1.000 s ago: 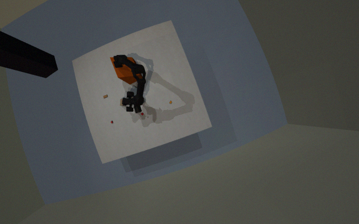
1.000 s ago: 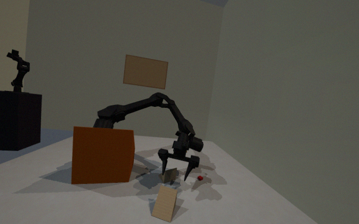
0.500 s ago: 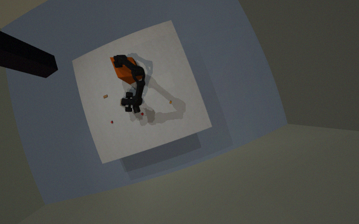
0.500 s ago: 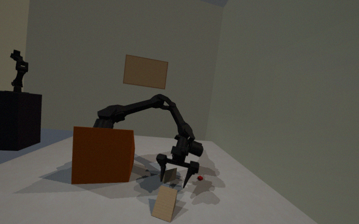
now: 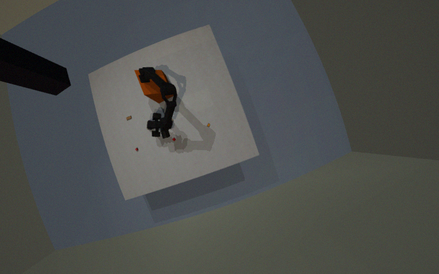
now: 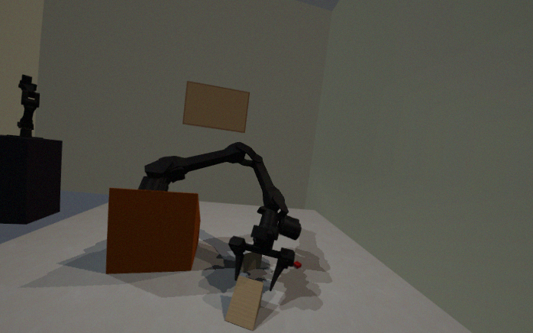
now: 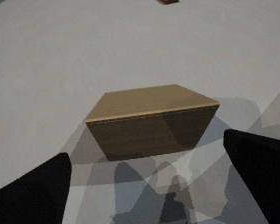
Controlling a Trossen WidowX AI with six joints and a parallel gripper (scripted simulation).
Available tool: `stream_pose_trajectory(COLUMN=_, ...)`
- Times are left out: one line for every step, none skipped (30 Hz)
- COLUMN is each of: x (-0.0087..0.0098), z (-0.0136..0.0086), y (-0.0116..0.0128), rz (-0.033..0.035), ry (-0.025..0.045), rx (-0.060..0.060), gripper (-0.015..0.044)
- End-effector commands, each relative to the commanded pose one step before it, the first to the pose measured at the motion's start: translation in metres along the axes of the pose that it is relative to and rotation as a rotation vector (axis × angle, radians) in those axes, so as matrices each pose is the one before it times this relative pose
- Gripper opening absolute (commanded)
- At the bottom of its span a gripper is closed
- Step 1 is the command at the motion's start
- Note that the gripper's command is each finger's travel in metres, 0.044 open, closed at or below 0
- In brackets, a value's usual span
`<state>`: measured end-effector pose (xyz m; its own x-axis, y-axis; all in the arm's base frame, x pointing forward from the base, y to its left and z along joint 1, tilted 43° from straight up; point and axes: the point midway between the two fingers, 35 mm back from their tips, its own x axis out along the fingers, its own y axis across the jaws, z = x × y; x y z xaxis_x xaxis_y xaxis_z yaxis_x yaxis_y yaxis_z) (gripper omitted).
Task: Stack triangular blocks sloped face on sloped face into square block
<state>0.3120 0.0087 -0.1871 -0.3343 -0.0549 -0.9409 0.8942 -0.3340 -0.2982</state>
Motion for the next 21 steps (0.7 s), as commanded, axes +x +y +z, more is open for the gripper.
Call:
stream_pose_trajectory(x=0.00881, z=0.0014, y=-0.00124, rz=-0.0041, ry=-0.00735, rx=0.0001, gripper=0.044)
stream_pose_trajectory(x=0.00162, z=0.00003, y=-0.00007, rz=-0.00004, ry=-0.00002, rx=0.0, gripper=0.044)
stream_pose_trajectory(x=0.00162, z=0.00003, y=-0.00008, rz=-0.00004, ry=-0.00002, rx=0.0, gripper=0.044)
stream_pose_trajectory(x=0.00162, z=0.00003, y=-0.00009, rz=-0.00004, ry=-0.00002, rx=0.0, gripper=0.044)
stream_pose_trajectory(x=0.00162, z=0.00004, y=-0.00009, rz=-0.00004, ry=-0.00002, rx=0.0, gripper=0.044)
stream_pose_trajectory(x=0.00162, z=0.00004, y=-0.0001, rz=-0.00004, ry=-0.00002, rx=0.0, gripper=0.044)
stream_pose_trajectory(x=0.00162, z=0.00004, y=-0.00011, rz=-0.00004, ry=-0.00002, rx=0.0, gripper=0.044)
stream_pose_trajectory(x=0.00162, z=0.00004, y=-0.00011, rz=-0.00004, ry=-0.00002, rx=0.0, gripper=0.044)
stream_pose_trajectory(x=0.00162, z=0.00005, y=-0.00012, rz=-0.00004, ry=-0.00002, rx=0.0, gripper=0.044)
stream_pose_trajectory(x=0.00161, z=0.00005, y=-0.00013, rz=-0.00004, ry=-0.00002, rx=0.0, gripper=0.044)
stream_pose_trajectory(x=0.00161, z=0.00005, y=-0.00013, rz=-0.00004, ry=-0.00002, rx=0.0, gripper=0.044)
stream_pose_trajectory(x=0.00161, z=0.00005, y=-0.00014, rz=-0.00004, ry=-0.00002, rx=0.0, gripper=0.044)
stream_pose_trajectory(x=0.00161, z=0.00006, y=-0.00015, rz=-0.00004, ry=-0.00002, rx=0.0, gripper=0.044)
stream_pose_trajectory(x=0.00161, z=0.00006, y=-0.00015, rz=-0.00004, ry=-0.00002, rx=0.0, gripper=0.044)
stream_pose_trajectory(x=0.00161, z=0.00006, y=-0.00016, rz=-0.00004, ry=-0.00002, rx=0.0, gripper=0.044)
stream_pose_trajectory(x=0.00161, z=0.00006, y=-0.00017, rz=-0.00004, ry=-0.00002, rx=0.0, gripper=0.044)
stream_pose_trajectory(x=0.0016, z=0.00007, y=-0.00017, rz=-0.00004, ry=-0.00002, rx=0.0, gripper=0.044)
stream_pose_trajectory(x=0.0016, z=0.00007, y=-0.00018, rz=-0.00004, ry=-0.00002, rx=0.0, gripper=0.044)
stream_pose_trajectory(x=0.0016, z=0.00007, y=-0.00019, rz=-0.00004, ry=-0.00002, rx=0.0, gripper=0.044)
stream_pose_trajectory(x=0.0016, z=0.00007, y=-0.00019, rz=-0.00004, ry=-0.00002, rx=0.0, gripper=0.044)
stream_pose_trajectory(x=0.0016, z=0.00007, y=-0.0002, rz=-0.00004, ry=-0.00002, rx=0.0, gripper=0.044)
